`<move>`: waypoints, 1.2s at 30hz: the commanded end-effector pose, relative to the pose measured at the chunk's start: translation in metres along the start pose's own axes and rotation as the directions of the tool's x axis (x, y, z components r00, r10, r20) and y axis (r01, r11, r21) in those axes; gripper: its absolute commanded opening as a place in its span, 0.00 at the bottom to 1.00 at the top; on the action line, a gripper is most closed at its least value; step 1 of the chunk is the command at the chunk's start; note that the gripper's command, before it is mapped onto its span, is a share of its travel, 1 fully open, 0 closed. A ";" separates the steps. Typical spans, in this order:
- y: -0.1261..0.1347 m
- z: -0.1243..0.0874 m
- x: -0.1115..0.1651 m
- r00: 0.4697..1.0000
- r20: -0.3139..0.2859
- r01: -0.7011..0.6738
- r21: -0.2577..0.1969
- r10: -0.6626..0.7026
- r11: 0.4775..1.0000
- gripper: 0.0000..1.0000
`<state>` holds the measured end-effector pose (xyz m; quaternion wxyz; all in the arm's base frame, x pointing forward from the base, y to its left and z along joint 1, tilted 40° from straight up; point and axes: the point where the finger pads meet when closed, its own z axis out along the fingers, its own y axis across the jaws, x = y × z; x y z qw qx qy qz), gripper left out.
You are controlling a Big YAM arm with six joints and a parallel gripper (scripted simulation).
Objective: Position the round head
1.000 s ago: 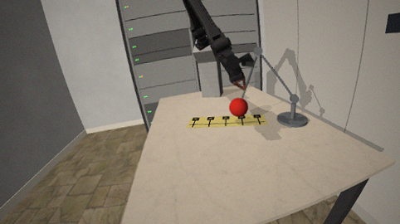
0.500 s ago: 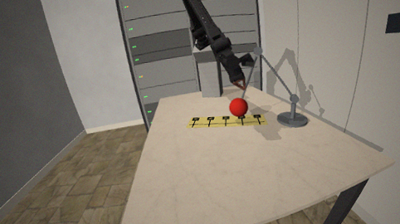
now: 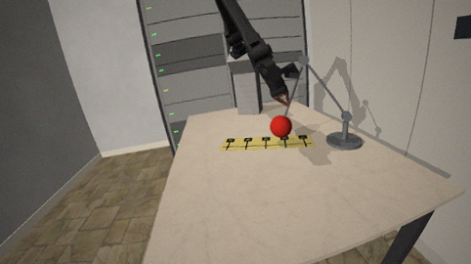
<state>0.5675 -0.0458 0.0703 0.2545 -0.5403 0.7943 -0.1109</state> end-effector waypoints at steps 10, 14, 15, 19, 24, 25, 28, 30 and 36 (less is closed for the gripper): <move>-0.045 -0.031 -0.064 0.995 0.091 0.040 0.100 -0.049 0.994 1.00; -0.021 -0.015 -0.030 0.999 0.044 0.021 0.048 -0.023 0.999 1.00; -0.015 -0.011 -0.021 0.999 0.031 0.015 0.035 -0.017 0.999 1.00; -0.003 -0.003 -0.004 1.000 0.007 0.004 0.009 -0.005 1.000 1.00; -0.006 -0.005 -0.008 1.000 0.012 0.004 0.014 -0.004 1.000 1.00; -0.006 -0.005 -0.009 1.000 0.013 0.004 0.016 -0.004 1.000 1.00; -0.007 -0.006 -0.012 1.000 0.016 0.004 0.019 -0.004 1.000 1.00; -0.008 -0.007 -0.013 1.000 0.018 0.004 0.021 -0.004 1.000 1.00; -0.010 -0.008 -0.016 1.000 0.022 0.003 0.026 -0.004 1.000 1.00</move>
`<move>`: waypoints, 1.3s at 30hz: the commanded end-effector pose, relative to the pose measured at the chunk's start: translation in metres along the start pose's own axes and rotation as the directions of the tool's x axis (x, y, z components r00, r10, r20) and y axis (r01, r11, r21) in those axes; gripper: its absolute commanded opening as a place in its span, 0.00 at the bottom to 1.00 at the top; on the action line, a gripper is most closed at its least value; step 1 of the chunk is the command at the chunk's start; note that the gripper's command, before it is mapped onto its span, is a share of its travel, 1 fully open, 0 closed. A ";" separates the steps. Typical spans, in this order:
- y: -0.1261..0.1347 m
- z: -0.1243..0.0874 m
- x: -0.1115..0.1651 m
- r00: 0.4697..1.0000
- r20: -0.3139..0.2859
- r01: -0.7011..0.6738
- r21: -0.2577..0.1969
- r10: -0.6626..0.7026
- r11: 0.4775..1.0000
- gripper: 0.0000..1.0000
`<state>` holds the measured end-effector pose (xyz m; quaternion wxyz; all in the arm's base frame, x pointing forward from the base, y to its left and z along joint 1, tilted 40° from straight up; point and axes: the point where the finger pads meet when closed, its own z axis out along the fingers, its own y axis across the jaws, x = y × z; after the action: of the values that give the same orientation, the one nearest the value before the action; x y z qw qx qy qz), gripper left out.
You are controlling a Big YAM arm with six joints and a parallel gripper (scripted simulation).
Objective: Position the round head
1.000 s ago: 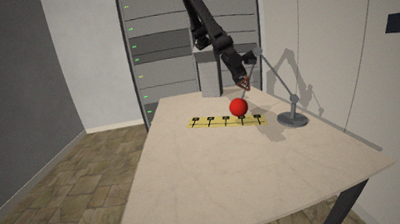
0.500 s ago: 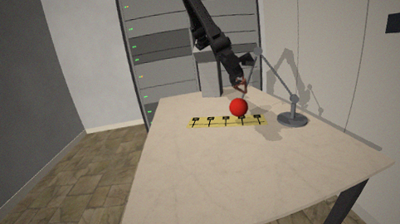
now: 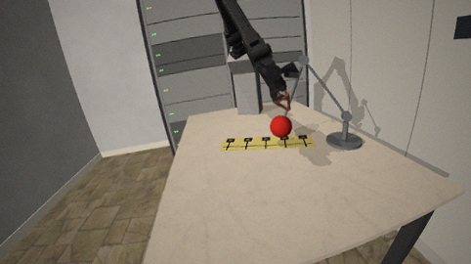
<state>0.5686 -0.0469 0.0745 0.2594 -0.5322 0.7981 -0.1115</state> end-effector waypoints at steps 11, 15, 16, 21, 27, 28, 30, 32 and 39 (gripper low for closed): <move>-0.004 -0.003 -0.006 1.000 0.008 0.008 0.010 -0.008 1.000 1.00; -0.002 -0.003 -0.003 1.000 0.004 0.003 0.007 -0.003 1.000 1.00; -0.002 -0.003 -0.003 1.000 0.004 0.003 0.007 -0.003 1.000 1.00; -0.002 -0.003 -0.003 1.000 0.004 0.003 0.007 -0.003 1.000 1.00; -0.002 -0.003 -0.003 1.000 0.004 0.004 0.007 -0.004 1.000 1.00; -0.002 -0.003 -0.003 1.000 0.004 0.004 0.007 -0.004 1.000 1.00; -0.002 -0.003 -0.003 1.000 0.004 0.004 0.007 -0.004 1.000 1.00; -0.002 -0.003 -0.003 1.000 0.004 0.004 0.007 -0.004 1.000 1.00; -0.002 -0.003 -0.003 1.000 0.004 0.004 0.007 -0.004 1.000 1.00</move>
<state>0.5686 -0.0464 0.0745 0.2595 -0.5326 0.7979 -0.1114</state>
